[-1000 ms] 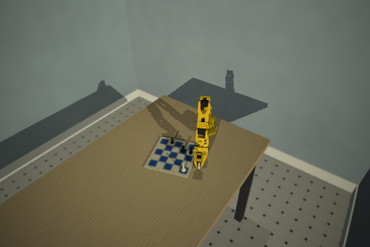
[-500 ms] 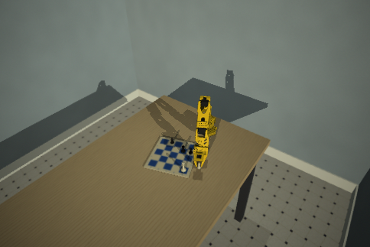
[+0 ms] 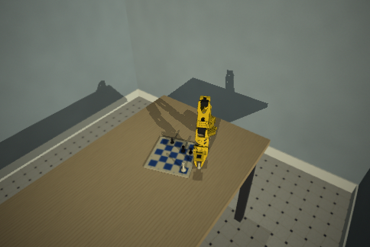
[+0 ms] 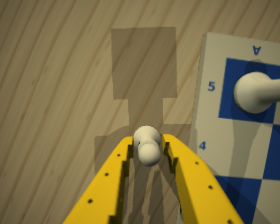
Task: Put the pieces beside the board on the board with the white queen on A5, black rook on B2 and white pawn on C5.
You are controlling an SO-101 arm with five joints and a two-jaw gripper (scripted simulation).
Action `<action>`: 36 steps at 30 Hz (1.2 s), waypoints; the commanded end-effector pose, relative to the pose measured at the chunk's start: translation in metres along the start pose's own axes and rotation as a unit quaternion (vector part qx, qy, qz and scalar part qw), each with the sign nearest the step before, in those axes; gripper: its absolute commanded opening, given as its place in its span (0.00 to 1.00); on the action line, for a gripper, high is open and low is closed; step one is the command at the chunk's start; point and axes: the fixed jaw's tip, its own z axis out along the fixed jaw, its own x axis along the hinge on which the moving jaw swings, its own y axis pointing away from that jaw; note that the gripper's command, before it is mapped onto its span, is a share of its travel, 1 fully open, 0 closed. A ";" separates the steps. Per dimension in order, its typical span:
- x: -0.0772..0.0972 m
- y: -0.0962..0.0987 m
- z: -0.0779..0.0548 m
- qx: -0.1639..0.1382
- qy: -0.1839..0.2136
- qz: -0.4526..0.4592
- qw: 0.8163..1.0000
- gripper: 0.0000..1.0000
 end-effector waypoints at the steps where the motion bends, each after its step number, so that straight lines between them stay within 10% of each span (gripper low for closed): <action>1: -0.003 0.001 -0.002 -0.002 -0.004 -0.003 1.000 0.09; 36: -0.002 -0.002 0.000 0.002 -0.004 0.002 1.000 0.09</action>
